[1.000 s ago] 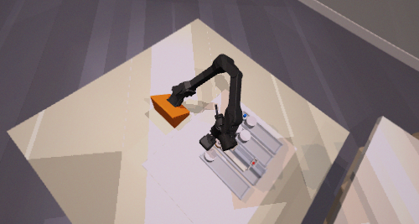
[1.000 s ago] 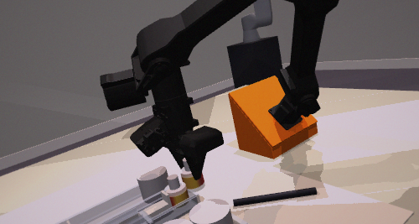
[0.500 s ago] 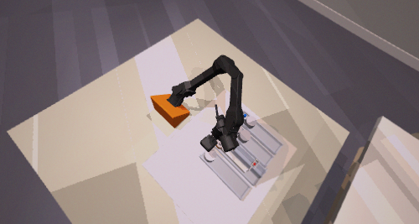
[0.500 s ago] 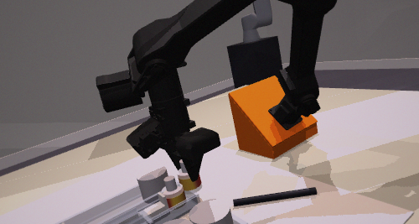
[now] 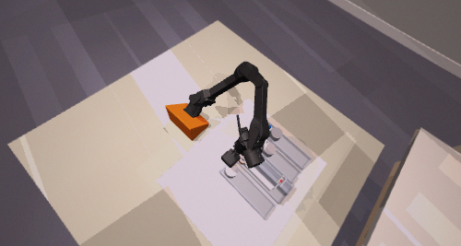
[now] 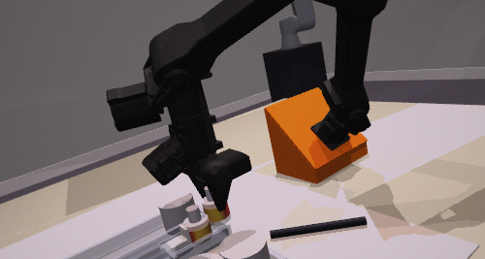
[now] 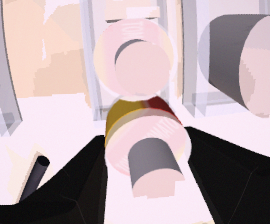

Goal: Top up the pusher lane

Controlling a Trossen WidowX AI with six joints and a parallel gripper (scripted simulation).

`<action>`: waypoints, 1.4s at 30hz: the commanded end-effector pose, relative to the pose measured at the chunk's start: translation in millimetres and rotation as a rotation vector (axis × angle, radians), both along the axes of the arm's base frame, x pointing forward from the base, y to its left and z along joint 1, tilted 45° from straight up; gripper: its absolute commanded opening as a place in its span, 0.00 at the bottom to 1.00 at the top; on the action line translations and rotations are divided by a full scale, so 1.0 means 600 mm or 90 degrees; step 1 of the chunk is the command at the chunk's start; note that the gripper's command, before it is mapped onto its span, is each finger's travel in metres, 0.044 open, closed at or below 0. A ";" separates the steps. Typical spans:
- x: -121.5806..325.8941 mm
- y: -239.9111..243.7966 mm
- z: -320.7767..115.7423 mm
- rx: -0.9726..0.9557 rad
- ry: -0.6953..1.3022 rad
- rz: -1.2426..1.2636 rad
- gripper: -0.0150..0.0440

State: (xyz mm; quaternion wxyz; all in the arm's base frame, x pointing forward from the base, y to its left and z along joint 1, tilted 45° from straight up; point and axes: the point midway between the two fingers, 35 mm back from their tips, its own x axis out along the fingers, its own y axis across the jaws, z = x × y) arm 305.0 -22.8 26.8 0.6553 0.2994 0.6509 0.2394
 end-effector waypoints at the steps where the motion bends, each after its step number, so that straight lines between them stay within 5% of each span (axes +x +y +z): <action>1: 0.015 -0.002 0.005 0.000 -0.016 -0.003 0.25; 42: 0.043 -0.006 0.013 0.000 -0.017 -0.003 0.25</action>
